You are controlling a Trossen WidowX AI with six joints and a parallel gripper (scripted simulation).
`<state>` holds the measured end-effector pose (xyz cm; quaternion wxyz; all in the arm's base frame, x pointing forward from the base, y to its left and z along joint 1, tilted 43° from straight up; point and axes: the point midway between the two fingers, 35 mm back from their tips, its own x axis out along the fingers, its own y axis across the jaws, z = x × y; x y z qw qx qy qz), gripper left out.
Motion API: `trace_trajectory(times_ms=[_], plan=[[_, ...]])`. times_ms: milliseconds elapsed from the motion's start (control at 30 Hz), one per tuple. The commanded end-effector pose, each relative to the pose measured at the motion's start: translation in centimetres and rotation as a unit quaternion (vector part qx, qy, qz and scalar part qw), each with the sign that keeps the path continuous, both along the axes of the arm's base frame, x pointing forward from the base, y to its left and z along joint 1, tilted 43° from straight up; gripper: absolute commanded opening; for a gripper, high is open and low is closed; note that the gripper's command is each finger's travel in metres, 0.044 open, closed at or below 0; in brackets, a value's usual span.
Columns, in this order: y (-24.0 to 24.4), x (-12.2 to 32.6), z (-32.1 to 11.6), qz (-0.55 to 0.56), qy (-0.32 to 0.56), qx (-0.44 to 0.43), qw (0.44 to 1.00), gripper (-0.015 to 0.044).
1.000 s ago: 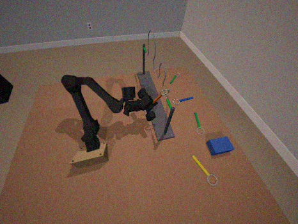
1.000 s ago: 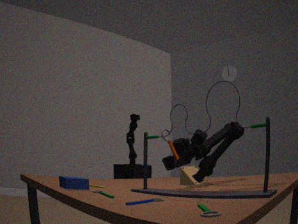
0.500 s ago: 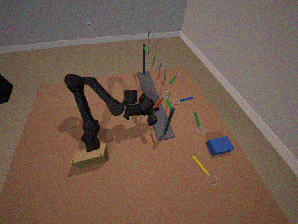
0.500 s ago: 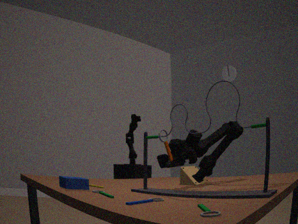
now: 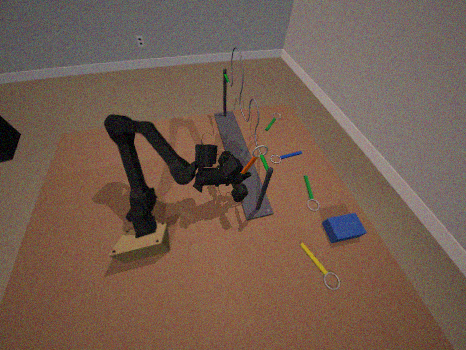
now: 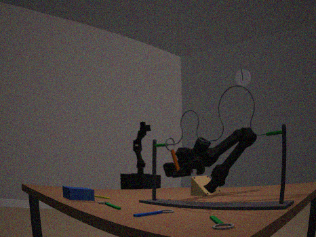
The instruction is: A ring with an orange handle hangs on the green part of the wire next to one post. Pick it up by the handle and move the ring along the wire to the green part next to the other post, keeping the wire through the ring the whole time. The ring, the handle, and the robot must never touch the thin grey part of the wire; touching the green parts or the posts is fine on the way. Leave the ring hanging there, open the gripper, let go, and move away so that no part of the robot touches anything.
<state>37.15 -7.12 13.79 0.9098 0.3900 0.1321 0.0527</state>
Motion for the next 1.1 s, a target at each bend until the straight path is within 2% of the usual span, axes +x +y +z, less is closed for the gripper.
trace_trajectory(times_ms=[0,1067], plan=[[-0.3,-0.2,-0.5,0.001,0.002,-0.004,1.000,-0.0150],[-2.0,-0.5,-2.7,0.000,0.002,-0.005,1.000,-0.0150]])
